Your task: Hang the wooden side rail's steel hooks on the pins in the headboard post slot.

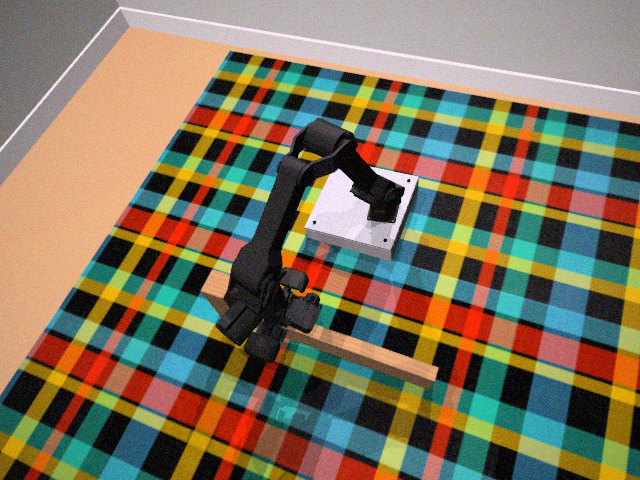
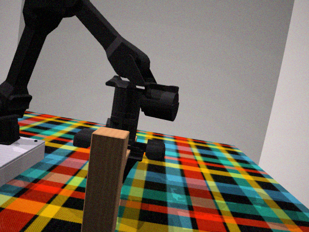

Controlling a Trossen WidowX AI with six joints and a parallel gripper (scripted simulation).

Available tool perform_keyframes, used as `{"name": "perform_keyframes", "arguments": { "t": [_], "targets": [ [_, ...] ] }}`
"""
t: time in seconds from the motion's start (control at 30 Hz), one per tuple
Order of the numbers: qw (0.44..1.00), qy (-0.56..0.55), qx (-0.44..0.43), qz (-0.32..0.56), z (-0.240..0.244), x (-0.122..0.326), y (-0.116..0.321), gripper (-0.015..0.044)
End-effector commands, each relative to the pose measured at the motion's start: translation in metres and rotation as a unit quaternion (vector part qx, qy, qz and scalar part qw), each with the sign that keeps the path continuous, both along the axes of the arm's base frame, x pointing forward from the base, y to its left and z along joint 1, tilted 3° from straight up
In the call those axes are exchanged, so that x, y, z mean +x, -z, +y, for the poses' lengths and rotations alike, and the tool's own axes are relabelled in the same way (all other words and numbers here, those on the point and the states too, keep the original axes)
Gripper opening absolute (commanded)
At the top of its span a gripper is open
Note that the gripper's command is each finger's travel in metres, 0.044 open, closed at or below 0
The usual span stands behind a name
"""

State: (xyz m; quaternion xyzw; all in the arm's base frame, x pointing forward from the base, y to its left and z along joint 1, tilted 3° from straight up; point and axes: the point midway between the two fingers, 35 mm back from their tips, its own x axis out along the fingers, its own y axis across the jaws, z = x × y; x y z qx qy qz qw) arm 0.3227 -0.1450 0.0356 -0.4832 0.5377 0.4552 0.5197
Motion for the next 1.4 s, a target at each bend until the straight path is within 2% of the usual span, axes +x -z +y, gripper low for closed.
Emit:
{"name": "perform_keyframes", "arguments": {
  "t": [0.0, 1.3, 1.37],
  "targets": [
    [1.0, 0.0, -0.003, -0.001, -0.001, 0.0004, 0.0006, 0.0],
    [1.0, 0.0, -0.003, -0.001, -0.0013, 0.0004, 0.007, 0.0],
    [1.0, 0.0, 0.0, 0.001, -0.0002, -0.0005, 0.0055, 0.0053]
  ]
}}
